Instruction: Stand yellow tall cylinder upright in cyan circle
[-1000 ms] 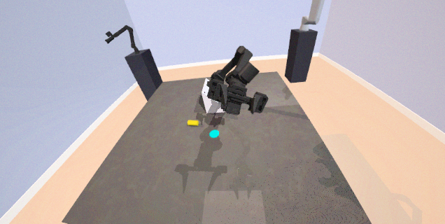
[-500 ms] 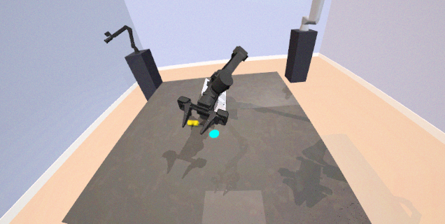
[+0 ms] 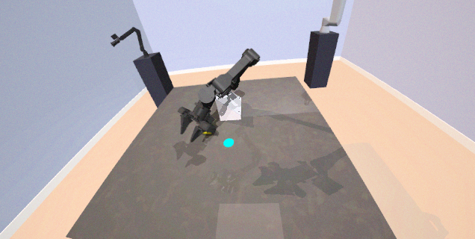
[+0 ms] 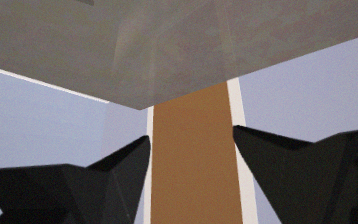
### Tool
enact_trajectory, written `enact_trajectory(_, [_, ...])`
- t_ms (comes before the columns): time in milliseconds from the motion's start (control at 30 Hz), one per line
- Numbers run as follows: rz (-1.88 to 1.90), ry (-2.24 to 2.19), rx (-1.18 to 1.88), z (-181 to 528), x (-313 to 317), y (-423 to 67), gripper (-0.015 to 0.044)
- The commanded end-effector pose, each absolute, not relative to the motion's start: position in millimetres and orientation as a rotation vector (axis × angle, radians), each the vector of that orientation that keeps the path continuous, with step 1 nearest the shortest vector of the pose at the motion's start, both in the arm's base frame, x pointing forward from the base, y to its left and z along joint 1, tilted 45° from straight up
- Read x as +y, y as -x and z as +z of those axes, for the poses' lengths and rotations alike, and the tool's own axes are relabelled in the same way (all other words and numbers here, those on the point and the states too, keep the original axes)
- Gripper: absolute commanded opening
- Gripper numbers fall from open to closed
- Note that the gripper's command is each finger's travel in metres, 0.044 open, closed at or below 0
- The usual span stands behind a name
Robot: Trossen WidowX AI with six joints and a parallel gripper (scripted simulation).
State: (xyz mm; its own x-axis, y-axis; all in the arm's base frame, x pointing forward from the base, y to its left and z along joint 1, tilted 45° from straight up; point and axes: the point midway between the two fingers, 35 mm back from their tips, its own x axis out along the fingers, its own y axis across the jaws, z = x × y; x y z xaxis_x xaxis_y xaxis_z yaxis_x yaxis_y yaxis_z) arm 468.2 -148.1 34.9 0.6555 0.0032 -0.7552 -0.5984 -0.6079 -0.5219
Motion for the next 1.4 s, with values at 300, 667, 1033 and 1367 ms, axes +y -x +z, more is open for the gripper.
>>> enact_trajectory(300, [1.239,1.485,0.573,-39,-137,-375,0.0309])
enact_trajectory(667, [1.363,0.927,0.654,-61,-111,-296,0.0309])
enact_trajectory(1033, [1.385,0.532,0.694,-56,-89,-252,0.0309])
enact_trajectory(1367, [1.382,0.533,0.695,-115,-33,-259,0.0309])
